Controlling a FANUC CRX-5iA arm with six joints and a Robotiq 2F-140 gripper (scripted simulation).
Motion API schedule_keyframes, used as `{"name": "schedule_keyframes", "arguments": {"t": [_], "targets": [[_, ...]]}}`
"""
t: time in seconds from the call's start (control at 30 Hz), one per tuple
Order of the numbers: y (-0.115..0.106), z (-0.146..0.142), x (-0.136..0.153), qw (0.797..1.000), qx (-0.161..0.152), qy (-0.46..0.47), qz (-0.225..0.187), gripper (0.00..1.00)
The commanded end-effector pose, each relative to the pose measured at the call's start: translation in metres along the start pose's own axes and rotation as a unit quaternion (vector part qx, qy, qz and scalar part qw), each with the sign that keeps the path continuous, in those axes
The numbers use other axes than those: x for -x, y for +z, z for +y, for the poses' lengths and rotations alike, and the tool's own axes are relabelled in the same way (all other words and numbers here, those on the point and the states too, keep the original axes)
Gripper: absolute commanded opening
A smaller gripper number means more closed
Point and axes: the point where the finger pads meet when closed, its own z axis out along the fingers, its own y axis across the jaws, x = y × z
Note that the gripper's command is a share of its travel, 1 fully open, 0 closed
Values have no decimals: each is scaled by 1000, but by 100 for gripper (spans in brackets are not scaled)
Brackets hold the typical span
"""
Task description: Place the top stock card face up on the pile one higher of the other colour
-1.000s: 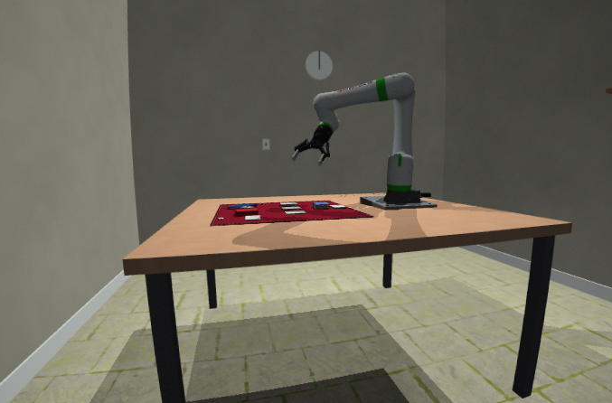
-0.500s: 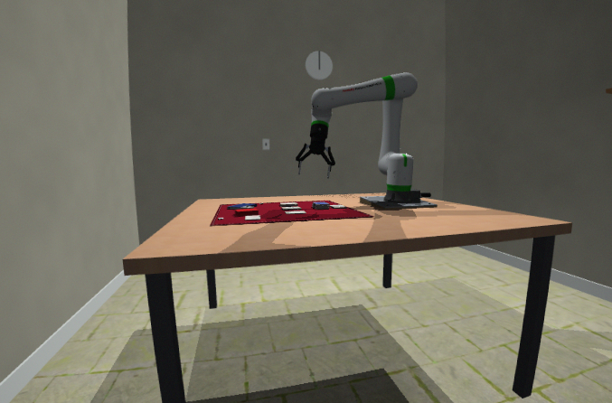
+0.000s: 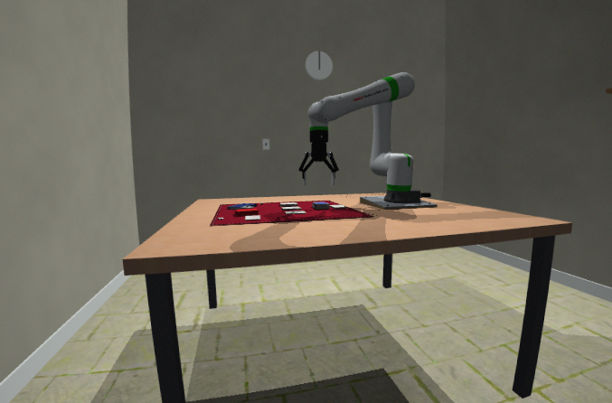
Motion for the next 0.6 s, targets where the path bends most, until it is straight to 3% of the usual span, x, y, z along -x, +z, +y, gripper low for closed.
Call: {"name": "schedule_keyframes", "arguments": {"t": [0.0, 0.33, 0.37, 0.57], "targets": [[0, 0, 0, 1000, -1, -2, -4, 100], [0, 0, 0, 1000, -1, -2, -4, 100], [0, 0, 0, 1000, -1, -2, -4, 50], [1, 0, 0, 1000, -2, -1, -4, 50]]}}
